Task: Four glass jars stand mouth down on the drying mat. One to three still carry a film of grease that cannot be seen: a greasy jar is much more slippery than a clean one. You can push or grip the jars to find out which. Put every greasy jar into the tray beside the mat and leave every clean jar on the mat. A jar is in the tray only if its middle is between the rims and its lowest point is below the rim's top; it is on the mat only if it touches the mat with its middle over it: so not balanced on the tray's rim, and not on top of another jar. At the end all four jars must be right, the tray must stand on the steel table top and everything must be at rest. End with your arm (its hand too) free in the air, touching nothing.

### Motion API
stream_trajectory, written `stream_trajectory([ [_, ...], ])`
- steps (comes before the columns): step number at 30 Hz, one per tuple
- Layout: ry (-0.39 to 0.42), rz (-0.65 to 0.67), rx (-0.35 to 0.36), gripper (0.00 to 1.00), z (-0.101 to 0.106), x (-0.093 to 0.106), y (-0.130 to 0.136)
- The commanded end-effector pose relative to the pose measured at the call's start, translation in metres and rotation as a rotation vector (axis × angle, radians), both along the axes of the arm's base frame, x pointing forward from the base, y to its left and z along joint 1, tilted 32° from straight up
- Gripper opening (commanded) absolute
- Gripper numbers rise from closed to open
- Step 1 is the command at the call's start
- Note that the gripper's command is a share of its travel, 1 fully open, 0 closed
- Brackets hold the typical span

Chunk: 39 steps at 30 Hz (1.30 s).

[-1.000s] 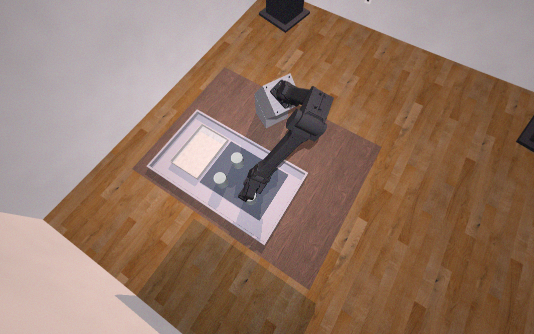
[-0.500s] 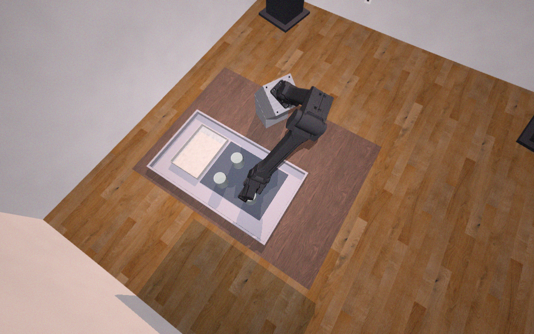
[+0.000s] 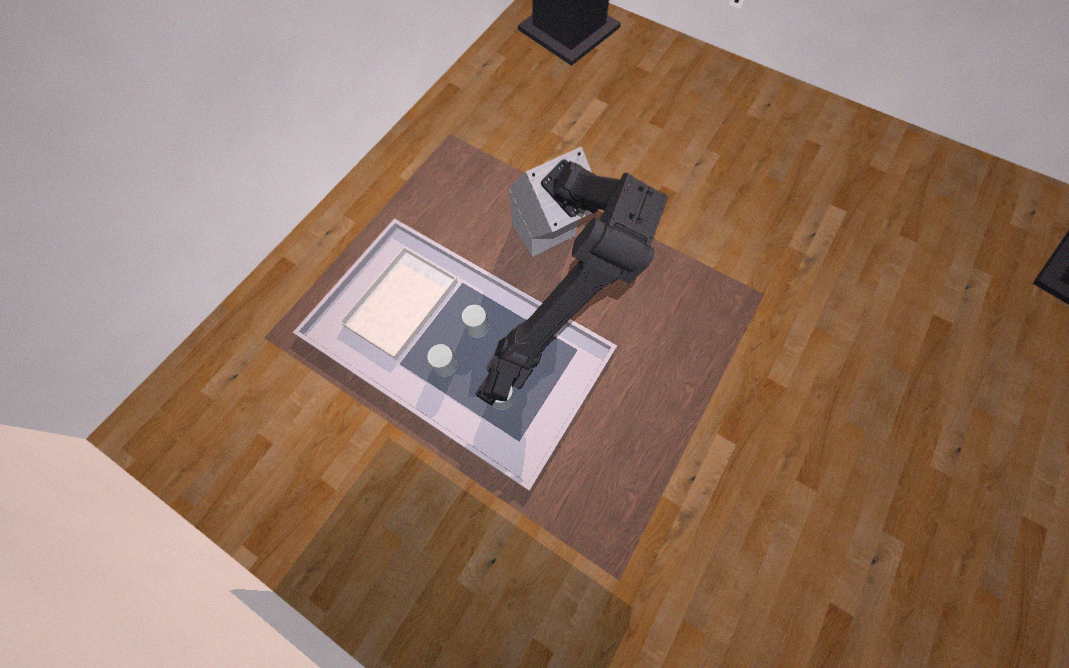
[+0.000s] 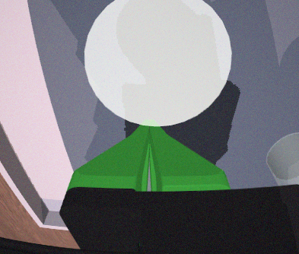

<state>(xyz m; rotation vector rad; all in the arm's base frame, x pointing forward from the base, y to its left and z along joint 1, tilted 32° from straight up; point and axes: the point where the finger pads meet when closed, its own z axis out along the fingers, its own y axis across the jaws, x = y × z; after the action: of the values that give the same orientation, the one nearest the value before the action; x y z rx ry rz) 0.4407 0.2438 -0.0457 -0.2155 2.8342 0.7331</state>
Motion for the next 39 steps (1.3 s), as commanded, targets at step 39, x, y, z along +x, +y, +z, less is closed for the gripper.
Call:
stream_trajectory([
  [39,-0.015,-0.006,0.006,0.0,0.0077,0.0176,0.0015],
])
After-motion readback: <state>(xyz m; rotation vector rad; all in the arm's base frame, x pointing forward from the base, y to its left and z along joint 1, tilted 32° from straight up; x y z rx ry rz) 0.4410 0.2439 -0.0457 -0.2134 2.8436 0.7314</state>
